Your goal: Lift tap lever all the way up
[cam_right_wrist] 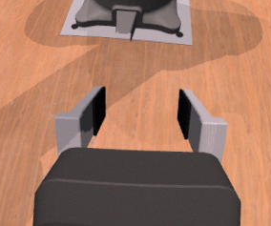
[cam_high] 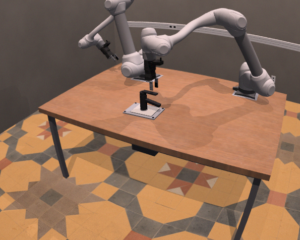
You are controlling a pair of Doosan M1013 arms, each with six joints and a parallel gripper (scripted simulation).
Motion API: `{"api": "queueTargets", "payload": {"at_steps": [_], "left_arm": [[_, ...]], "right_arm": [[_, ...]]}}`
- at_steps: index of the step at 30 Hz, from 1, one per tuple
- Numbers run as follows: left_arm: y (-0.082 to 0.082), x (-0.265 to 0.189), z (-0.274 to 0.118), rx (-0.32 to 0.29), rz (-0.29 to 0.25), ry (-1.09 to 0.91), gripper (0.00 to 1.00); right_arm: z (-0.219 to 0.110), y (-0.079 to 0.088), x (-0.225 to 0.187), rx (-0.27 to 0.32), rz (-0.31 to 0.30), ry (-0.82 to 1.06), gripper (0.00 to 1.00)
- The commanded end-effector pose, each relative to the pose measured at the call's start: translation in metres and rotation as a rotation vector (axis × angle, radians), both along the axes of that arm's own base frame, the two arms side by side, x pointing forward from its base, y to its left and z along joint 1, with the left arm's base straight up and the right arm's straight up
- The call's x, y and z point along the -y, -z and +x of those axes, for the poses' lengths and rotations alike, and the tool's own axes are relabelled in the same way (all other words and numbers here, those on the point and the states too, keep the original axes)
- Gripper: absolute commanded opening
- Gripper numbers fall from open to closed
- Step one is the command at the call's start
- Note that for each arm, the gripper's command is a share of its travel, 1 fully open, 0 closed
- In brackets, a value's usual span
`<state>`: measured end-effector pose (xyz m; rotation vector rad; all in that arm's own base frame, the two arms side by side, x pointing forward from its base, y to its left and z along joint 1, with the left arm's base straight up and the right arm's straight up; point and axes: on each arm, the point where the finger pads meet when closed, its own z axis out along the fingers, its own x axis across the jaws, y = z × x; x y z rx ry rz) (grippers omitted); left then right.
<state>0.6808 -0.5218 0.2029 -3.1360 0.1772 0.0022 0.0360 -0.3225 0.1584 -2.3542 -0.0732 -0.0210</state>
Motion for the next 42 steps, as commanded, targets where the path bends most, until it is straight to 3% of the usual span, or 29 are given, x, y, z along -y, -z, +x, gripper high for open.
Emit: {"api": "queueTargets", "payload": {"at_steps": [1,12,42], "left_arm": [[0.003,0.0,0.0,0.001,-0.001,0.0,1.0],[0.016,0.0,0.0,0.001,-0.001,0.0,1.0],[0.019,0.0,0.0,0.001,-0.001,0.0,1.0]], "right_arm": [[0.0,0.0,0.0,0.0,-0.001,0.0,1.0],[0.0,0.0,0.0,0.0,-0.001,0.0,1.0],[0.0,0.0,0.0,0.0,-0.001,0.0,1.0]]}}
